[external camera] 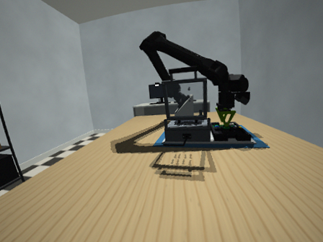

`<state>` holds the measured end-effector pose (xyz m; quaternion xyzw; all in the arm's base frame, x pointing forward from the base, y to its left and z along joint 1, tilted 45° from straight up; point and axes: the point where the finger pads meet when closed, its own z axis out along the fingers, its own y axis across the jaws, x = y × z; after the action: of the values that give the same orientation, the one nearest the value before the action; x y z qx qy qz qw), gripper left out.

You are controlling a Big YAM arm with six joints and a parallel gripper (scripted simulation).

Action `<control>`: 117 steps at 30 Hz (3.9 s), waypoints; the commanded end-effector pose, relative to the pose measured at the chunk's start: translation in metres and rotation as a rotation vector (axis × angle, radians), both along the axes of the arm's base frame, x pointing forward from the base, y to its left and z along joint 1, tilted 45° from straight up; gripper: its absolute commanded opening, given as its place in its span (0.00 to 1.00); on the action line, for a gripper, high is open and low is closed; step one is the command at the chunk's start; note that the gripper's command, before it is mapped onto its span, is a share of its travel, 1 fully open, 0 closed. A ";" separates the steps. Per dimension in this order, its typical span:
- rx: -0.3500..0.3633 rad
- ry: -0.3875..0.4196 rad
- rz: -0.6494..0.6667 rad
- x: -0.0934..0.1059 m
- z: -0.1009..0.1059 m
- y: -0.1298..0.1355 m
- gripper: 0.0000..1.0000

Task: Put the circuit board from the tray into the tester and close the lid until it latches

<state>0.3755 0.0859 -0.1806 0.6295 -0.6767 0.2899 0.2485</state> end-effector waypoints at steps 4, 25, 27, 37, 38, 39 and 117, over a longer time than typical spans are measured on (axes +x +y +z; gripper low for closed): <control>0.026 -0.040 0.001 0.018 0.012 0.006 0.92; 0.027 -0.041 0.001 0.019 0.012 0.006 0.92; 0.027 -0.041 0.001 0.019 0.012 0.006 0.92; 0.026 -0.040 0.000 0.019 0.011 0.005 0.92; 0.026 -0.040 -0.001 0.018 0.010 0.004 0.92; 0.025 -0.039 -0.001 0.018 0.010 0.004 0.92; 0.021 -0.033 0.000 0.015 -0.001 -0.008 0.85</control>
<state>0.3778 0.0760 -0.1902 0.6295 -0.6772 0.2901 0.2468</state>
